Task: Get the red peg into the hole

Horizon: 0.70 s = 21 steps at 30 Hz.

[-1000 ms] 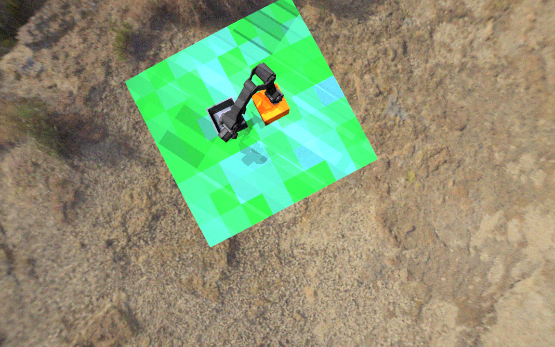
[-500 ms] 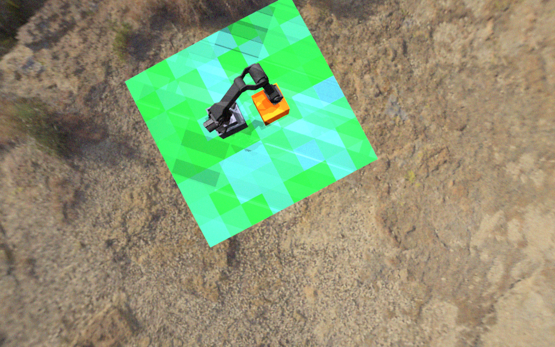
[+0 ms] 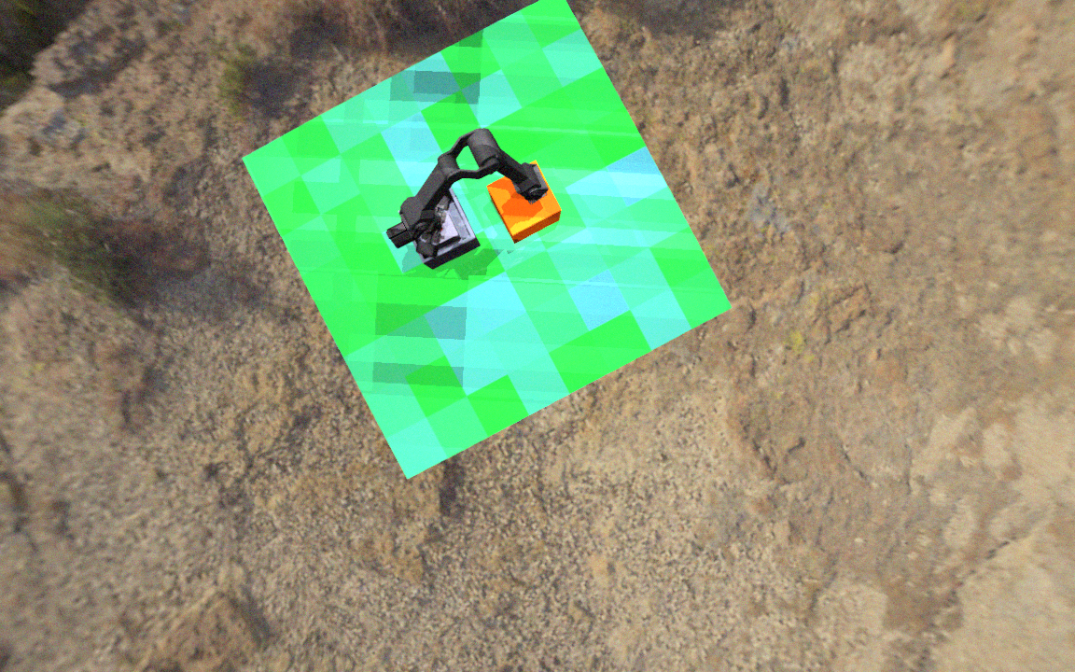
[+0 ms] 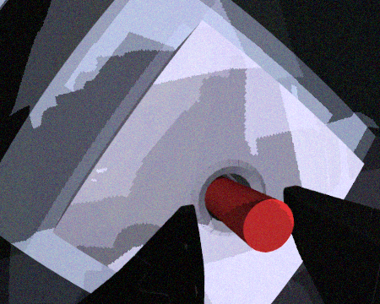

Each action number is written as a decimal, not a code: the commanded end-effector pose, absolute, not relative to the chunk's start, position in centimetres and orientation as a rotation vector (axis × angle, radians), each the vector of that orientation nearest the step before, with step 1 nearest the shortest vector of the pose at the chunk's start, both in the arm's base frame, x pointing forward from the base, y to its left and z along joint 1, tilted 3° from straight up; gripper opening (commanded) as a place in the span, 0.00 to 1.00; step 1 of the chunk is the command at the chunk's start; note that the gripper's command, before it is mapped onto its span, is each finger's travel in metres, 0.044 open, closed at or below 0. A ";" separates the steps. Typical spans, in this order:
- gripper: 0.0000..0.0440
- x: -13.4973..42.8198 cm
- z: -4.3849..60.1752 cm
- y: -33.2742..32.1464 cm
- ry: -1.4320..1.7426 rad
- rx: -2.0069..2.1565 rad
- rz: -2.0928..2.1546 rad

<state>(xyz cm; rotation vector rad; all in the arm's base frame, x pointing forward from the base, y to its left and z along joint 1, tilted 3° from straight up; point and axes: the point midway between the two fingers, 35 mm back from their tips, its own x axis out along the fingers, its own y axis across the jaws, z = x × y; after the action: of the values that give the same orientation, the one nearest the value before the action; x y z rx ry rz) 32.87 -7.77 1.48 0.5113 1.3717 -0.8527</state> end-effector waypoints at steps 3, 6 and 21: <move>0.53 34.0 0.9 -8.6 1.389 0.524 -0.812; 0.68 35.1 1.1 -9.0 1.383 0.547 -0.797; 1.00 42.3 3.9 -8.9 1.306 0.650 -0.638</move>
<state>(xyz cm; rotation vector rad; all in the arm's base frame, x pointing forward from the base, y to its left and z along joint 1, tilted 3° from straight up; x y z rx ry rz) 36.82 -9.67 2.07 0.5923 1.4661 -0.7429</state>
